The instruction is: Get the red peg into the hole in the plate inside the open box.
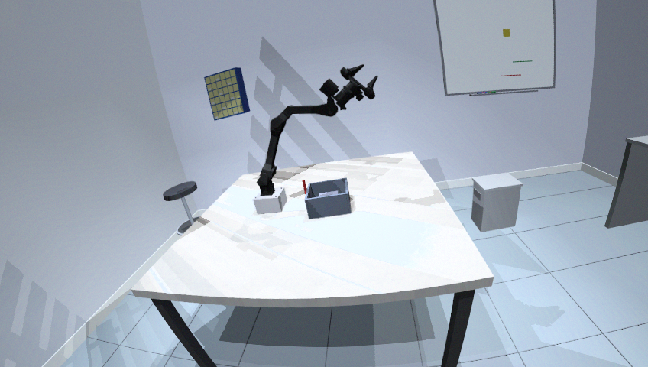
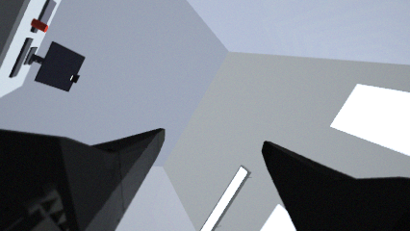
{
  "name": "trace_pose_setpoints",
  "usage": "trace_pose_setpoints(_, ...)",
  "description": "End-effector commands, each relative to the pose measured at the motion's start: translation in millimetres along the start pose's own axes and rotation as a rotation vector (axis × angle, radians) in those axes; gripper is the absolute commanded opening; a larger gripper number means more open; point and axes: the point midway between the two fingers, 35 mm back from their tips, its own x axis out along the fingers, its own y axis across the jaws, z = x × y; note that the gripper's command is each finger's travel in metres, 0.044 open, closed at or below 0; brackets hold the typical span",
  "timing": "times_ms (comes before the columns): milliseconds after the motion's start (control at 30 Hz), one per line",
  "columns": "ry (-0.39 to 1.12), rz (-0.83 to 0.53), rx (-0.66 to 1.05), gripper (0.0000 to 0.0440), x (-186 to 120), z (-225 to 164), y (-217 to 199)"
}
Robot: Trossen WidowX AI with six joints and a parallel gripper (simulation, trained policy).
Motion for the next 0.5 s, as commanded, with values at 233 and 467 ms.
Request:
trace_pose_setpoints(233,-0.022,0.177,0.213,0.0440,-8.2,11.9,35.3)
trace_pose_setpoints(467,-0.020,0.334,0.398,0.0440,-20.8,25.6,63.1)
